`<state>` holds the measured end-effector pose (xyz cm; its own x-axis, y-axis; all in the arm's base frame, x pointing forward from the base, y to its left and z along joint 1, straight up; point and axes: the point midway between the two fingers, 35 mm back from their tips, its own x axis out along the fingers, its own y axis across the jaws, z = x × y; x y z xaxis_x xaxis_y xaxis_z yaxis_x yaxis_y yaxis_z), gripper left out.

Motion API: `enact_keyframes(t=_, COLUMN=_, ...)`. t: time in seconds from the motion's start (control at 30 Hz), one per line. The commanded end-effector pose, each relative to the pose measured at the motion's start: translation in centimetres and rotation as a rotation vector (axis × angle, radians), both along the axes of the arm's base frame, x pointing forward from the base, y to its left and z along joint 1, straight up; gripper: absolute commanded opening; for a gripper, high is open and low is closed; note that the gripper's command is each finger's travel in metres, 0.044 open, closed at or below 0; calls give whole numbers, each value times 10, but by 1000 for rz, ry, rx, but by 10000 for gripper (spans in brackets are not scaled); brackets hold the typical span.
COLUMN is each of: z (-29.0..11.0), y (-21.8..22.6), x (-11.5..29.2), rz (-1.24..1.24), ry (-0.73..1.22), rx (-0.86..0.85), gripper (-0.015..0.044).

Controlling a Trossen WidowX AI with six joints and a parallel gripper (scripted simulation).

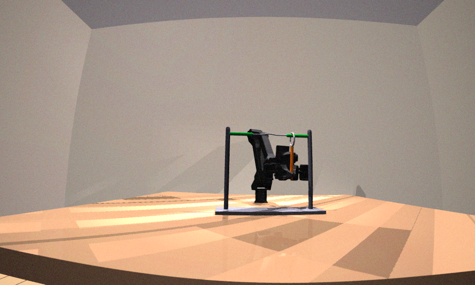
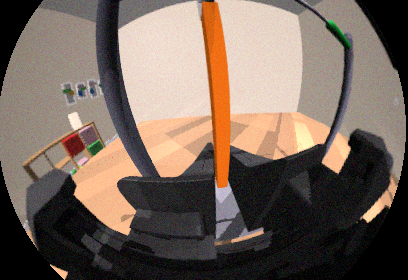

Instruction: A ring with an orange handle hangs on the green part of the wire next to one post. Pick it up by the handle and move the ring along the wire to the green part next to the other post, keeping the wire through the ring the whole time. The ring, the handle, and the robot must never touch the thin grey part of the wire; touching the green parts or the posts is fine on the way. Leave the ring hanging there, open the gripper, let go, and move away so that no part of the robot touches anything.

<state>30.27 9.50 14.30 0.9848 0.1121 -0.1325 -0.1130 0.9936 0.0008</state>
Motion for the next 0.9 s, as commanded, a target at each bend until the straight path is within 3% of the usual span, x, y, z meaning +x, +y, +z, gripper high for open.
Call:
enact_keyframes(t=0.0, z=-1, y=-1, x=0, rz=-4, ry=2, rx=5, gripper=-150)
enact_keyframes(t=0.17, z=-1, y=-1, x=0, rz=-4, ry=2, rx=5, gripper=-150)
enact_keyframes(t=0.57, z=0, y=0, x=-1, rz=0, ry=0, rx=0, gripper=160)
enact_keyframes(t=0.87, z=4, y=-1, x=-15, rz=-1, ry=2, rx=2, gripper=160)
